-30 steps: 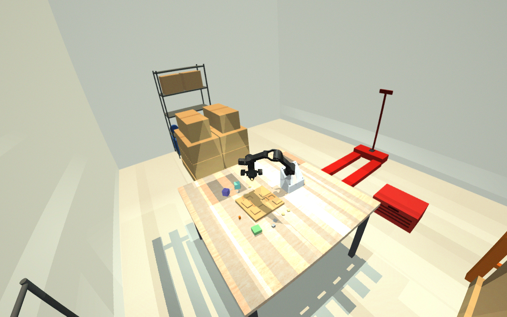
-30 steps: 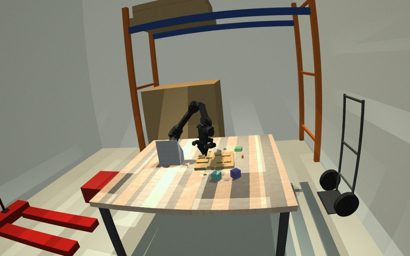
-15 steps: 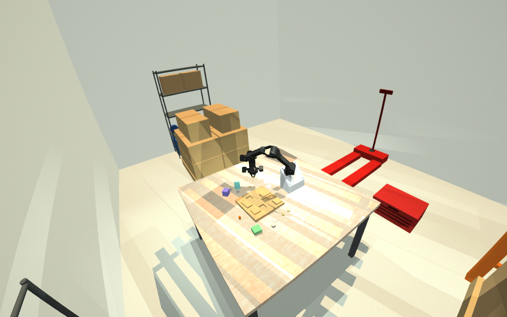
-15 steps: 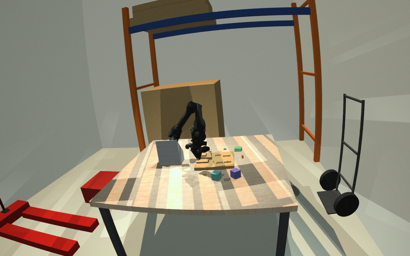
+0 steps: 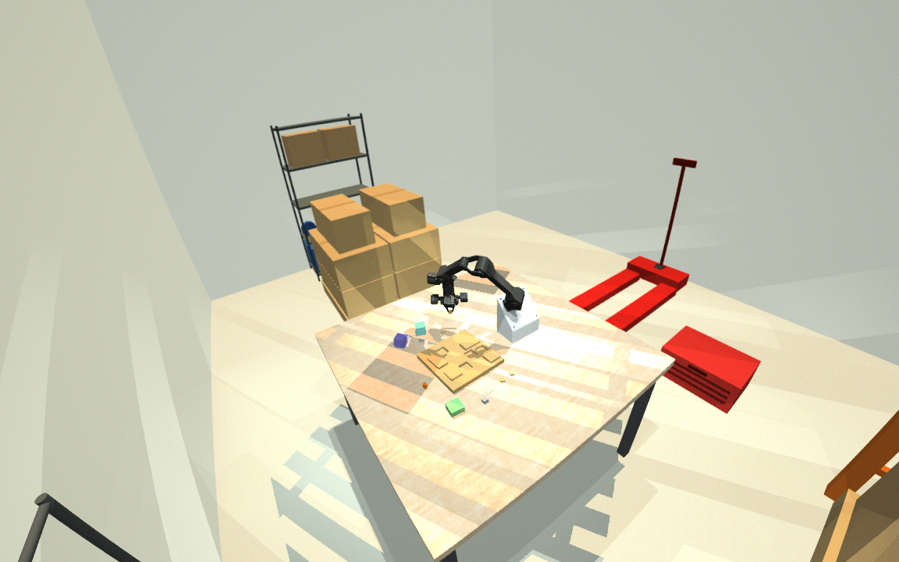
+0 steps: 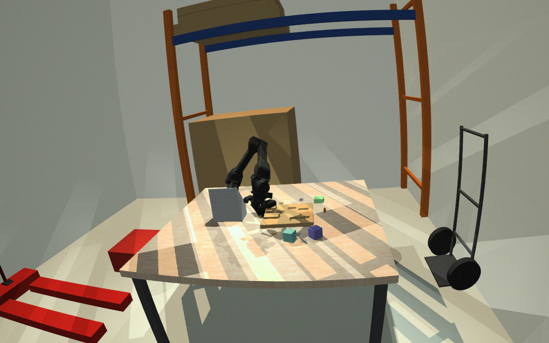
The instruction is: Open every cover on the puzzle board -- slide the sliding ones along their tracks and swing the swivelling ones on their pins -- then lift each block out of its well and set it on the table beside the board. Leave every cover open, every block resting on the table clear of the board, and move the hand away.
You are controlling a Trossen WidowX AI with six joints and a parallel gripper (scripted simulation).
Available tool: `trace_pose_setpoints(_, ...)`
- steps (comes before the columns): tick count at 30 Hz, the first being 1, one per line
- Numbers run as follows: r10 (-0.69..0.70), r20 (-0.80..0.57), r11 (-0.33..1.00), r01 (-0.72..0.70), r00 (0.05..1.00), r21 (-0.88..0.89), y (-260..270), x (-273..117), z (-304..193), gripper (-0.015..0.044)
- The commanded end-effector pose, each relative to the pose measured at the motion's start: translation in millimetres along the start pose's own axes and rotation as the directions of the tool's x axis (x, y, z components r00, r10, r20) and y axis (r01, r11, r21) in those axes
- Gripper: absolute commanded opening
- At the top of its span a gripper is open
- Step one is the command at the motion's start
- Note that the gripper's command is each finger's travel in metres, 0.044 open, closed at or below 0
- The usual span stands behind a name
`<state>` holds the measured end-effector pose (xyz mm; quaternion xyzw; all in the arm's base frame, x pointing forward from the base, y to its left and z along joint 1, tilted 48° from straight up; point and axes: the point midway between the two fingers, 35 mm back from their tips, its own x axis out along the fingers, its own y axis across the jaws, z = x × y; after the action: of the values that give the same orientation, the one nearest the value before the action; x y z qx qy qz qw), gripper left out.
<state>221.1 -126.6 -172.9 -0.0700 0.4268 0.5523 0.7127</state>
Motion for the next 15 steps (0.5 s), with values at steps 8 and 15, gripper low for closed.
trace_pose_setpoints(8,-0.001,-0.001,1.000,0.001,1.000,0.000,-2.2,18.6,-0.5,0.0080)
trace_pose_setpoints(15,-0.002,-0.001,1.000,0.002,1.000,0.000,-3.1,30.3,-0.3,0.0080)
